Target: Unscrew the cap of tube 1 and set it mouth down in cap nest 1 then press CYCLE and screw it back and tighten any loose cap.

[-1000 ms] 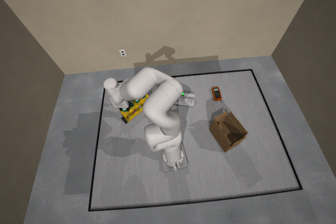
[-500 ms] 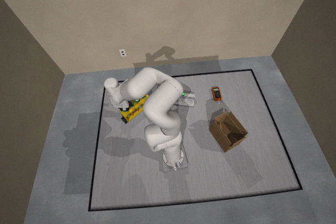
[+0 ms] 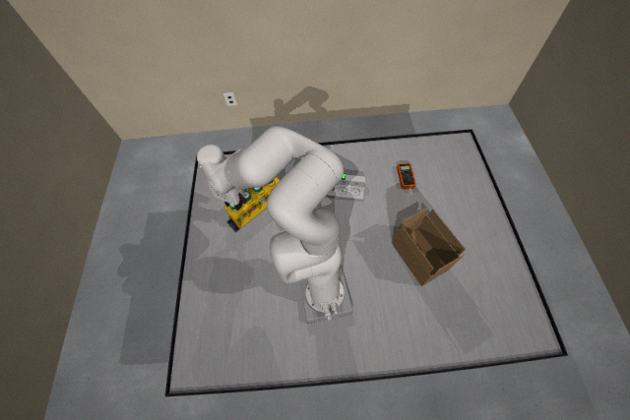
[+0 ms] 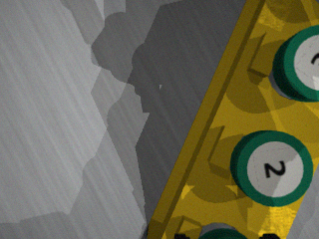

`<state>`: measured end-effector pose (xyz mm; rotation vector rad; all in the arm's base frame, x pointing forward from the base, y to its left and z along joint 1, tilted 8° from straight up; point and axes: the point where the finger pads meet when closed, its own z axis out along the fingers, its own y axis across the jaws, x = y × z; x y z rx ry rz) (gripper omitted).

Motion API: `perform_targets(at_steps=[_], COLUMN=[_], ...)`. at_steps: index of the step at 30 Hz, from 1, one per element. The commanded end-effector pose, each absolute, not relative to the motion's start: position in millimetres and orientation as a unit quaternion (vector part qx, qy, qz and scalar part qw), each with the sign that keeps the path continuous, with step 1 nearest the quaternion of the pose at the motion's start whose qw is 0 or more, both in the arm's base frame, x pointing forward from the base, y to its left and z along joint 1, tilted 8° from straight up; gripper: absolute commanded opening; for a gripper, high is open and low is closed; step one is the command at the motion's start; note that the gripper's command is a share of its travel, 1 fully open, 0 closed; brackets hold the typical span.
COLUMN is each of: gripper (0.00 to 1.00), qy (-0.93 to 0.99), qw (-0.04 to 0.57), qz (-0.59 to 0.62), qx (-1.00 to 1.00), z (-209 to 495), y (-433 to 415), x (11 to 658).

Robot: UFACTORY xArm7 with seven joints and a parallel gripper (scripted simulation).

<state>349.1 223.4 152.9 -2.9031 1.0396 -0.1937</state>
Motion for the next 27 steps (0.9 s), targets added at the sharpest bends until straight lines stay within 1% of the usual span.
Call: perform_targets(at_steps=[1, 6, 8, 14, 22, 27], gripper=[0.00, 0.00, 0.00, 0.00, 0.00, 0.00], qy=[0.464, 0.562, 0.562, 0.686, 0.805, 0.809], qw=[0.029, 0.037, 0.037, 0.046, 0.055, 0.055], qz=[-0.066, -0.062, -0.062, -0.056, -0.046, -0.047], qx=[-0.883, -0.824, -0.824, -0.724, -0.589, -0.584], z=[154.0, 153.8, 153.8, 153.6, 153.4, 153.4], y=[224.4, 224.4, 224.4, 224.4, 224.4, 224.4], x=[349.8, 349.8, 349.8, 349.8, 349.8, 349.8])
